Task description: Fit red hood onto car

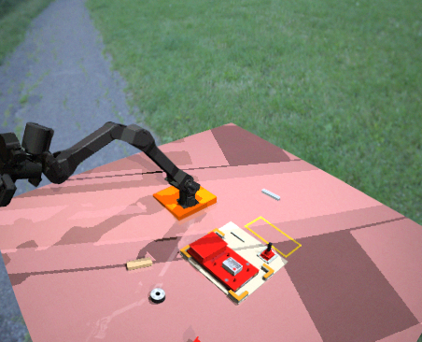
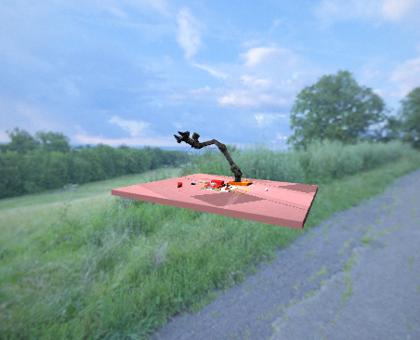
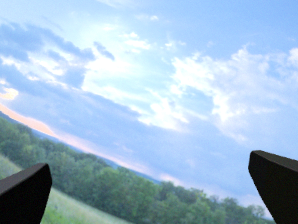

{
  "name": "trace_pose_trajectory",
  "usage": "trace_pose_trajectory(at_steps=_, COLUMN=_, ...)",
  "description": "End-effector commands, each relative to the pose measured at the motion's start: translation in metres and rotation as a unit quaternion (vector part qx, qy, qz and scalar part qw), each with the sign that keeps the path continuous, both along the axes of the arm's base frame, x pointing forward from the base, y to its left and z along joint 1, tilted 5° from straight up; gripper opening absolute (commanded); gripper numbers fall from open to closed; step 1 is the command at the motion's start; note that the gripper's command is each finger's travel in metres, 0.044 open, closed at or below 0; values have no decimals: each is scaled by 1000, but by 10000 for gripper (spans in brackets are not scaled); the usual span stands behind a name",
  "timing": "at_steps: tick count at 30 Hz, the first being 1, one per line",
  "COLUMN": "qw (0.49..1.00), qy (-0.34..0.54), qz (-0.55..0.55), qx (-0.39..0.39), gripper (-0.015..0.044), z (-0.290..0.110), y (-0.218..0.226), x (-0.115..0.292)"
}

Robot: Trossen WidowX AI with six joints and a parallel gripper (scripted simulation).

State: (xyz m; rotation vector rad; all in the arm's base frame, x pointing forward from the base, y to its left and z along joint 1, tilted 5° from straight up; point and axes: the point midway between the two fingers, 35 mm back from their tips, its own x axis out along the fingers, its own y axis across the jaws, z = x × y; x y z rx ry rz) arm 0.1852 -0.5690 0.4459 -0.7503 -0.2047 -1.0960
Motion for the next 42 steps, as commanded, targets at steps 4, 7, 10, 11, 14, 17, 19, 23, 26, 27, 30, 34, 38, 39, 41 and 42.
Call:
trace_pose_trajectory(at_steps=4, qw=996, qy=73, qz=6, qx=59, gripper=440, z=-34, y=14, x=55)
trace_pose_trajectory(at_steps=7, qw=990, qy=114, qz=13, qx=84, gripper=440, z=-51, y=26, x=80)
trace_pose_trajectory(at_steps=10, qw=981, qy=158, qz=23, qx=106, gripper=440, z=-70, y=40, x=105)
trace_pose_trajectory(at_steps=11, qw=978, qy=174, qz=27, qx=113, gripper=440, z=-76, y=45, x=112)
trace_pose_trajectory(at_steps=14, qw=966, qy=221, qz=39, qx=131, gripper=440, z=-95, y=63, x=135)
trace_pose_trajectory(at_steps=17, qw=950, qy=270, qz=54, qx=146, gripper=440, z=-115, y=83, x=155)
trace_pose_trajectory(at_steps=19, qw=938, qy=303, qz=65, qx=154, gripper=440, z=-128, y=98, x=167)
trace_pose_trajectory(at_steps=23, qw=910, qy=371, qz=89, qx=165, gripper=440, z=-154, y=131, x=187)
trace_pose_trajectory(at_steps=26, qw=885, qy=420, qz=110, qx=170, gripper=440, z=-173, y=157, x=200)
trace_pose_trajectory(at_steps=27, qw=876, qy=436, qz=117, qx=170, gripper=440, z=-179, y=167, x=204)
trace_pose_trajectory(at_steps=30, qw=846, qy=485, qz=139, qx=170, gripper=440, z=-198, y=195, x=213)
trace_pose_trajectory(at_steps=34, qw=802, qy=549, qz=170, qx=164, gripper=440, z=-222, y=235, x=220)
trace_pose_trajectory(at_steps=38, qw=751, qy=610, qz=203, qx=151, gripper=440, z=-244, y=276, x=221)
trace_pose_trajectory(at_steps=39, qw=737, qy=625, qz=211, qx=147, gripper=440, z=-250, y=286, x=220)
trace_pose_trajectory(at_steps=41, qw=708, qy=654, qz=228, qx=138, gripper=440, z=-260, y=306, x=218)
trace_pose_trajectory(at_steps=42, qw=694, qy=667, qz=236, qx=133, gripper=440, z=-265, y=316, x=216)
